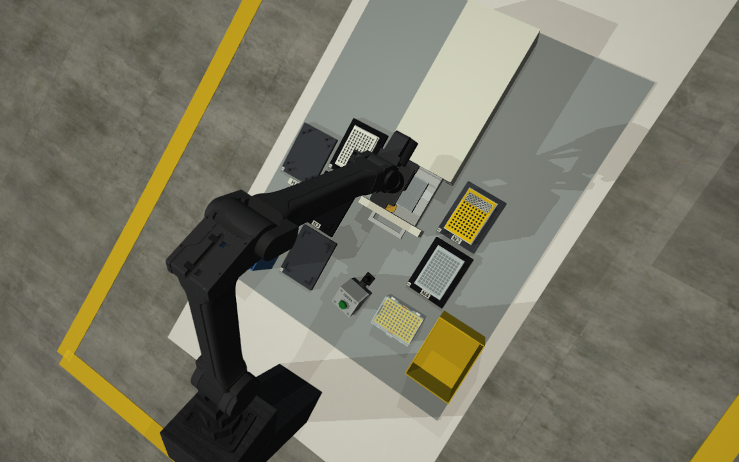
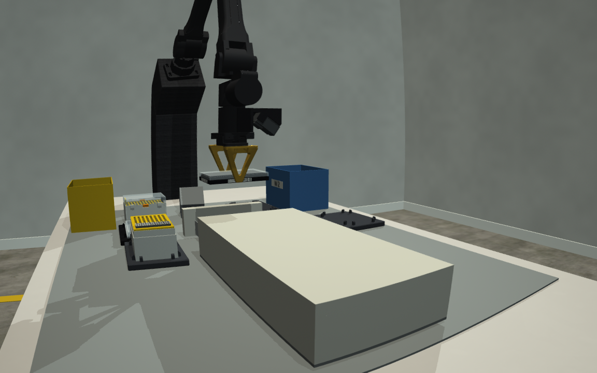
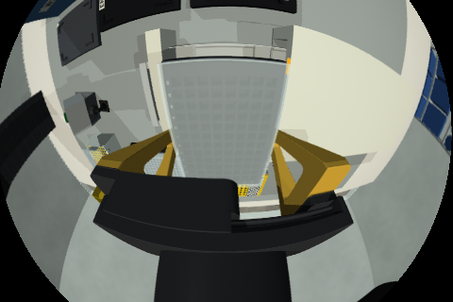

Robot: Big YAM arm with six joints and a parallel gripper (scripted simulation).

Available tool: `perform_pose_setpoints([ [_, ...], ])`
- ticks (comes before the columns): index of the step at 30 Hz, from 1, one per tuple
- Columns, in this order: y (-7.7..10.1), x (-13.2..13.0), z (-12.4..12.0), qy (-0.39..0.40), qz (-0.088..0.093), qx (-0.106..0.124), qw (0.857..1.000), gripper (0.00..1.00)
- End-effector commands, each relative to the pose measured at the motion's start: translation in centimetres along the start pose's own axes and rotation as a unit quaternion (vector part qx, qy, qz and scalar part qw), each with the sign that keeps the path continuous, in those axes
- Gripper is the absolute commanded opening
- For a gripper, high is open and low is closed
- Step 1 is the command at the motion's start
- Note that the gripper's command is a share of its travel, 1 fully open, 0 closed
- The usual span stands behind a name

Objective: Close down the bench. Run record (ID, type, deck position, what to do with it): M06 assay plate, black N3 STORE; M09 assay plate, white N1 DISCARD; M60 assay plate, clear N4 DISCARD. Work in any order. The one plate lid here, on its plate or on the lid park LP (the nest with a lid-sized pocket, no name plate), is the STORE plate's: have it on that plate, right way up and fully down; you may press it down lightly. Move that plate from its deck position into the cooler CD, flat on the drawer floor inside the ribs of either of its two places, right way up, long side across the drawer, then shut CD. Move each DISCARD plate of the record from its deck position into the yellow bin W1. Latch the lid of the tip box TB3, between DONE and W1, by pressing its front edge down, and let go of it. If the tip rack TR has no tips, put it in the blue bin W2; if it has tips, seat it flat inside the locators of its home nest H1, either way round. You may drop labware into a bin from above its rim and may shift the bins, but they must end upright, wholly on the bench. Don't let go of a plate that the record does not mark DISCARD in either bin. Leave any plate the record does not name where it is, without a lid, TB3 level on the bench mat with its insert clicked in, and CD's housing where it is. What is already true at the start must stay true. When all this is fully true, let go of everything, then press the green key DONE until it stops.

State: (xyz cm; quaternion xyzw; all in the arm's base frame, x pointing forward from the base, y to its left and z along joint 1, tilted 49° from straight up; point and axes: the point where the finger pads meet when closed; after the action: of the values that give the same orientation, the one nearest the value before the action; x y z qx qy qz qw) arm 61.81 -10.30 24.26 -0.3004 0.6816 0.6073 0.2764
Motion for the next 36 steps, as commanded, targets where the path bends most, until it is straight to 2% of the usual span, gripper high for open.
perform_pose_setpoints([
  [1, 1.1, -1.6, -0.2, 0.002, -0.016, 0.002, 1.0, 0.0],
  [17, 1.1, -1.7, -0.2, 0.002, -0.016, 0.002, 1.0, 0.0],
  [18, 0.1, -1.6, -0.2, 0.007, -0.007, 0.0, 1.0, 0.0],
  [21, -0.3, -2.1, -0.2, 0.007, -0.017, 0.001, 1.0, 0.0],
  [24, -0.5, -1.9, -0.1, 0.007, -0.017, 0.001, 1.0, 0.0],
  [25, -1.0, -0.8, 0.1, 0.007, -0.007, -0.001, 1.0, 0.0],
  [29, -1.1, -2.1, 0.0, 0.007, -0.019, 0.0, 1.0, 0.0],
  [36, -2.1, -2.0, 0.3, 0.007, -0.017, -0.001, 1.0, 0.0],
])
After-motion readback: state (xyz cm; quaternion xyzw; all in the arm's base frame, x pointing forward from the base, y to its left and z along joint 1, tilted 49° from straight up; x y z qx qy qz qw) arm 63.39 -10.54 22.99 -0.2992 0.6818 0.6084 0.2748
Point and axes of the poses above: the point where the finger pads meet when closed, its own y axis back along the fingers, its own x axis across the jaws, z = x × y, and after that the axes turned 11 degrees about y, right-handed
